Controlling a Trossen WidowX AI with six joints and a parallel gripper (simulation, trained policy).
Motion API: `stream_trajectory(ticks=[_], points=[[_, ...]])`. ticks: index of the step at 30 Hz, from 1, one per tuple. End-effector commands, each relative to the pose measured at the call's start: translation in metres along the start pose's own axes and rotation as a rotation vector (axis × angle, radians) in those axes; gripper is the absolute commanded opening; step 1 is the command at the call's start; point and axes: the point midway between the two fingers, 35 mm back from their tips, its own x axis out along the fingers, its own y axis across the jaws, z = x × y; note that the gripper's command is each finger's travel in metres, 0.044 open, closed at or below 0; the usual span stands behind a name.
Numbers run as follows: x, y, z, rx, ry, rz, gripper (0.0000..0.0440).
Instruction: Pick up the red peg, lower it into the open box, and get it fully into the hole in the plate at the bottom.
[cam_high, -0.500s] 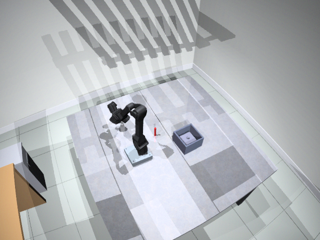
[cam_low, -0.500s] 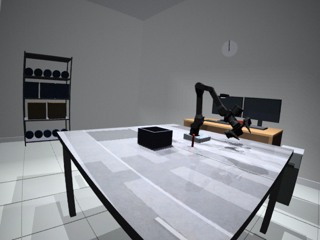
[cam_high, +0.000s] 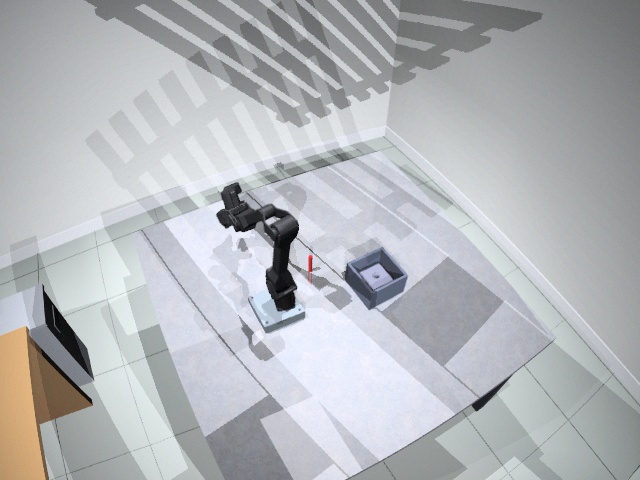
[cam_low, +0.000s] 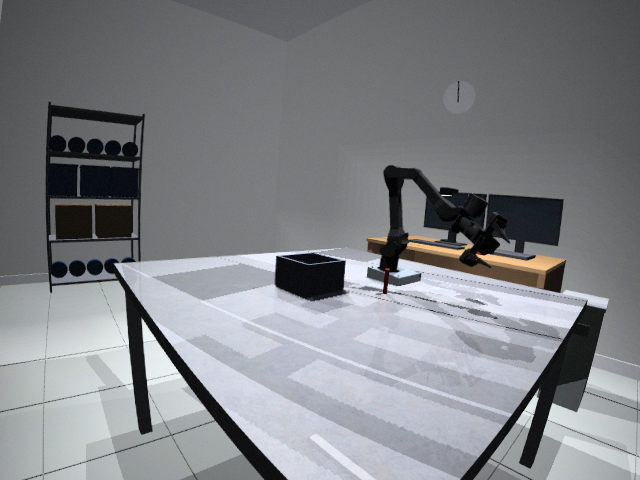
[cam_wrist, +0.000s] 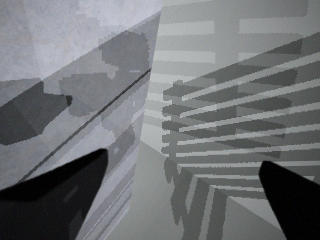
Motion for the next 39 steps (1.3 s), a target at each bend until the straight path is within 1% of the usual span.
stream_trajectory(ticks=[1, 10, 19, 29, 39], points=[[0.001, -0.012, -0.011, 0.099, 0.000, -0.014, 0.0440], [0.001, -0.038, -0.054, 0.409, 0.025, -0.042, 0.0440], [-0.004, -0.051, -0.102, 0.719, 0.068, -0.055, 0.0440], [-0.017, -0.052, -0.153, 1.063, 0.132, -0.063, 0.0440], [-0.035, -0.039, -0.194, 1.405, 0.215, -0.062, 0.0440]])
